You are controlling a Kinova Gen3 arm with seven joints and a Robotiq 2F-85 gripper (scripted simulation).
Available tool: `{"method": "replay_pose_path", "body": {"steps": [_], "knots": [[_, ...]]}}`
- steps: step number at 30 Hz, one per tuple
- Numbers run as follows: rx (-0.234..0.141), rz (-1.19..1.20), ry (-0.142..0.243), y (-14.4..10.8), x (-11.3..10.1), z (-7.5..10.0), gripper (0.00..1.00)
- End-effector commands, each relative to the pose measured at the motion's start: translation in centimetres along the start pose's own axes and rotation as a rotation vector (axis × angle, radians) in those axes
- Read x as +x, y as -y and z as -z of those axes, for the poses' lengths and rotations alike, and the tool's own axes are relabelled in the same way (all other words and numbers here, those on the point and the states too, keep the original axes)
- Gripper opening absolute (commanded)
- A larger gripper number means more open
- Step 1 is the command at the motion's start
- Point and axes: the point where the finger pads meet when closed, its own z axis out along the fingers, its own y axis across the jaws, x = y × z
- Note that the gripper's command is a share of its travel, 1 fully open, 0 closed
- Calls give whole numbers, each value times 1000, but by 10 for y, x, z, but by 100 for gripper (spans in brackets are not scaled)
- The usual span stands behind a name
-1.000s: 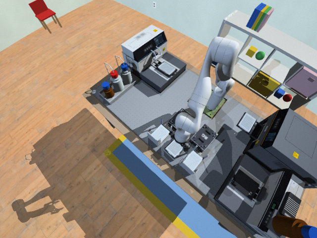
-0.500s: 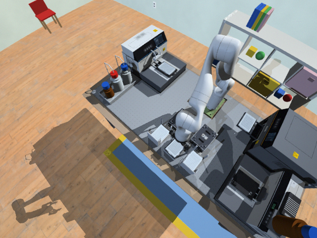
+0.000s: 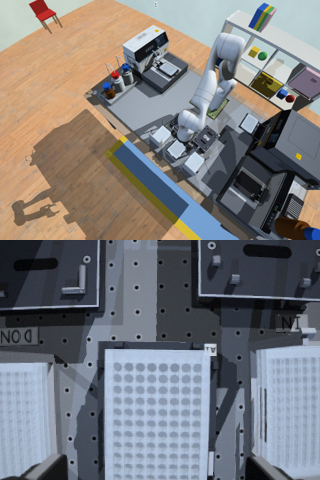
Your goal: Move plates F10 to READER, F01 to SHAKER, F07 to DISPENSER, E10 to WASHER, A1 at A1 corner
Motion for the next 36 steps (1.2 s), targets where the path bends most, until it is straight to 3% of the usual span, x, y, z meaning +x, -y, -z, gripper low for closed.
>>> {"method": "replay_pose_path", "body": {"steps": [1, 30, 36], "knots": [[0, 0, 2, 0, 0, 3, 100], [0, 0, 2, 0, 0, 39, 100], [0, 0, 2, 0, 0, 40, 100]]}}
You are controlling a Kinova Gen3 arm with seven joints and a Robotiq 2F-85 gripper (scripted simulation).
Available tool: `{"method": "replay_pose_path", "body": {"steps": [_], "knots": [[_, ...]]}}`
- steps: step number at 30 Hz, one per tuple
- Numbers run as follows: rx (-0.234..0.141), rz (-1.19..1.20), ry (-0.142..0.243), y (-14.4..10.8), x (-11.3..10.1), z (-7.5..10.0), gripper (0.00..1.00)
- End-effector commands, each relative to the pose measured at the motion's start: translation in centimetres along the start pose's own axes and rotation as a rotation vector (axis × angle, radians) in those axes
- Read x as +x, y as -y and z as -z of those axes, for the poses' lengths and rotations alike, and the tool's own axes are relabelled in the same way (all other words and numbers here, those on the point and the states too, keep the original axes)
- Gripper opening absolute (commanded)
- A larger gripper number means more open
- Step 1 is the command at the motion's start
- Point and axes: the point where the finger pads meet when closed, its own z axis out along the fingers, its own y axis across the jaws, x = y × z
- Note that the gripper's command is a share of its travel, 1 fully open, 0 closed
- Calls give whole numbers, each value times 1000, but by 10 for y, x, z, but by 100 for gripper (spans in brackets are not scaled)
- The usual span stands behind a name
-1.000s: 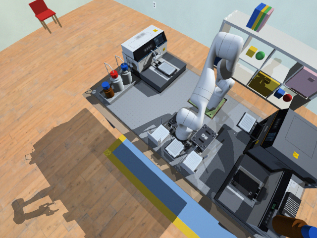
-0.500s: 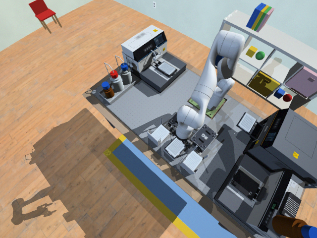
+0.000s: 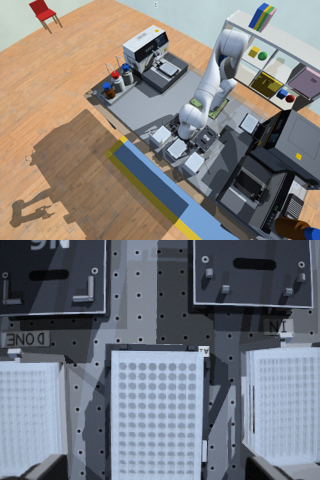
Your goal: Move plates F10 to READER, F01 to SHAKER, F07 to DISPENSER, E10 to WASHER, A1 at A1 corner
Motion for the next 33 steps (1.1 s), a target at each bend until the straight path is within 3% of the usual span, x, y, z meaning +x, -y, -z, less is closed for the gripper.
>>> {"method": "replay_pose_path", "body": {"steps": [1, 7, 23, 26, 33], "knots": [[0, 0, 2, 0, 0, 1, 100], [0, 120, 2, 7, 7, 1, 100], [0, 126, 2, 39, 40, 1, 100], [0, 246, 2, 46, 47, 1, 100], [0, 252, 2, 57, 59, 1, 100]]}}
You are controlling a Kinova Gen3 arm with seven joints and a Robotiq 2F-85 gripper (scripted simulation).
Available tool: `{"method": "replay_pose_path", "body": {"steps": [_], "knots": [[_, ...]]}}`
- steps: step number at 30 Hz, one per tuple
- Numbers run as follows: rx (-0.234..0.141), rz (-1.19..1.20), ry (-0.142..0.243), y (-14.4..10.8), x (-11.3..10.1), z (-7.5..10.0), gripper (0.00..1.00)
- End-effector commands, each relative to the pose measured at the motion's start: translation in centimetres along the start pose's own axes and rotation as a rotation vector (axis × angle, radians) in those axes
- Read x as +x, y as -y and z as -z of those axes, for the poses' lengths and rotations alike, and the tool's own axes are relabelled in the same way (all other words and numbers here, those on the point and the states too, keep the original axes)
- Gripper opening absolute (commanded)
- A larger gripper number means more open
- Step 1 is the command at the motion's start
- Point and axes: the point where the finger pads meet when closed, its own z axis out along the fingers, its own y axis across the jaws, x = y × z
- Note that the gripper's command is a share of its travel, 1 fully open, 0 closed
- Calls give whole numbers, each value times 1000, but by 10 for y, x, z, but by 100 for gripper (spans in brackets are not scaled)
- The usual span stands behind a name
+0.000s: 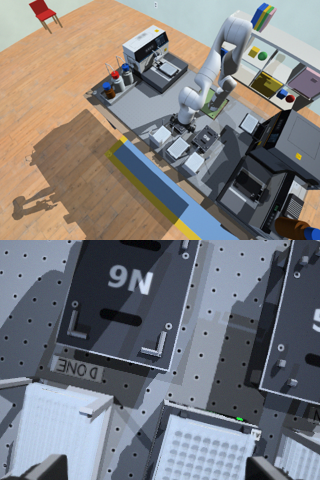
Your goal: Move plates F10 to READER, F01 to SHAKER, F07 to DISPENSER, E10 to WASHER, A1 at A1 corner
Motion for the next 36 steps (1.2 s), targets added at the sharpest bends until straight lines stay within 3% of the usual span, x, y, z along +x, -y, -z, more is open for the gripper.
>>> {"method": "replay_pose_path", "body": {"steps": [1, 36], "knots": [[-2, 5, 4, 5, 7, 1, 100], [-1, 257, 4, 55, 96, 0, 100]]}}
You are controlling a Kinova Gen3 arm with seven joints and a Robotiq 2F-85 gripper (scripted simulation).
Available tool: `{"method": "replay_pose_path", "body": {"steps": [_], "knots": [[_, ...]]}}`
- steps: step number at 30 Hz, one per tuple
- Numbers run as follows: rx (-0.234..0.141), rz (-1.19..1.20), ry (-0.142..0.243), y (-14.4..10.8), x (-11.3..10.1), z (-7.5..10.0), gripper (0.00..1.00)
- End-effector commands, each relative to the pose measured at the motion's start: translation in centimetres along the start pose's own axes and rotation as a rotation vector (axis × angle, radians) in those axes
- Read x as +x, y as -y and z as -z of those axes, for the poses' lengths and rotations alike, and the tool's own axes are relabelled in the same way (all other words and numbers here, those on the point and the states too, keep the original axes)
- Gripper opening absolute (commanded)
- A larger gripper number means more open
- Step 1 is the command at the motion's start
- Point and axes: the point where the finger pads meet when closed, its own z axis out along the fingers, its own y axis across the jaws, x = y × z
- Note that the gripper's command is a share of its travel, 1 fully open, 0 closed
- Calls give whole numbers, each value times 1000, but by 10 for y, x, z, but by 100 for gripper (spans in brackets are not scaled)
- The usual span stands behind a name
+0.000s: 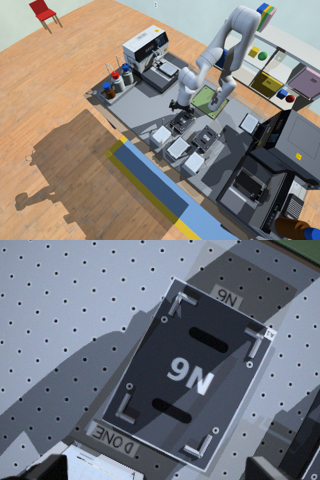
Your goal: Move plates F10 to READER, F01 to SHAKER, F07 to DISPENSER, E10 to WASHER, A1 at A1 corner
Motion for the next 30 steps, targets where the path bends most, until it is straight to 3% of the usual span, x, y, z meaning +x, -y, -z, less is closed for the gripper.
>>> {"method": "replay_pose_path", "body": {"steps": [1, 30], "knots": [[-3, 15, 7, 3, 11, 1, 100], [-2, 141, 6, 27, 94, 0, 100]]}}
